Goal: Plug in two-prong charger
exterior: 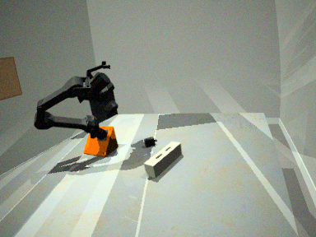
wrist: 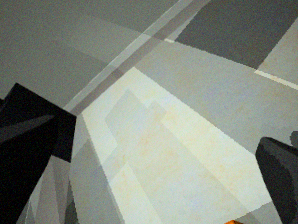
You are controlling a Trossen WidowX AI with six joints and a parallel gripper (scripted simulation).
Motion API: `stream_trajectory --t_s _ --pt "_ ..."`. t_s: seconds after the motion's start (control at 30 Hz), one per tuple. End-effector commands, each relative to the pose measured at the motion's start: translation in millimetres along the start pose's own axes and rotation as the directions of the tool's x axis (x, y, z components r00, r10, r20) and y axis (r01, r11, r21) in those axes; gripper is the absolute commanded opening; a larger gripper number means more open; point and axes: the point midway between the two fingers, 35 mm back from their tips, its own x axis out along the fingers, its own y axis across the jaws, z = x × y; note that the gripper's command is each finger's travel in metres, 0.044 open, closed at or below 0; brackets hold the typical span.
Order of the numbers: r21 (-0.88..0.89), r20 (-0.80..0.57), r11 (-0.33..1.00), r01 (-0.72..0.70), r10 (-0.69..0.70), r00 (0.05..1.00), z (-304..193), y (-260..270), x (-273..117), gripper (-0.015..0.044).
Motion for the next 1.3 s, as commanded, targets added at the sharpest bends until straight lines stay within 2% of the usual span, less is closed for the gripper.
stream_trajectory --t_s 0.0,0.67,1.27 --pt "0.019 -0.026 0.999 0.039 -0.038 0.999 5.5 -7.8 2.7 0.0440" --pt "0.085 -0.193 0.970 0.228 -0.208 0.959 21.3 -49.1 23.5 0.0440" --pt "0.084 -0.341 0.913 0.400 -0.351 0.872 30.3 -87.4 43.6 0.0440"
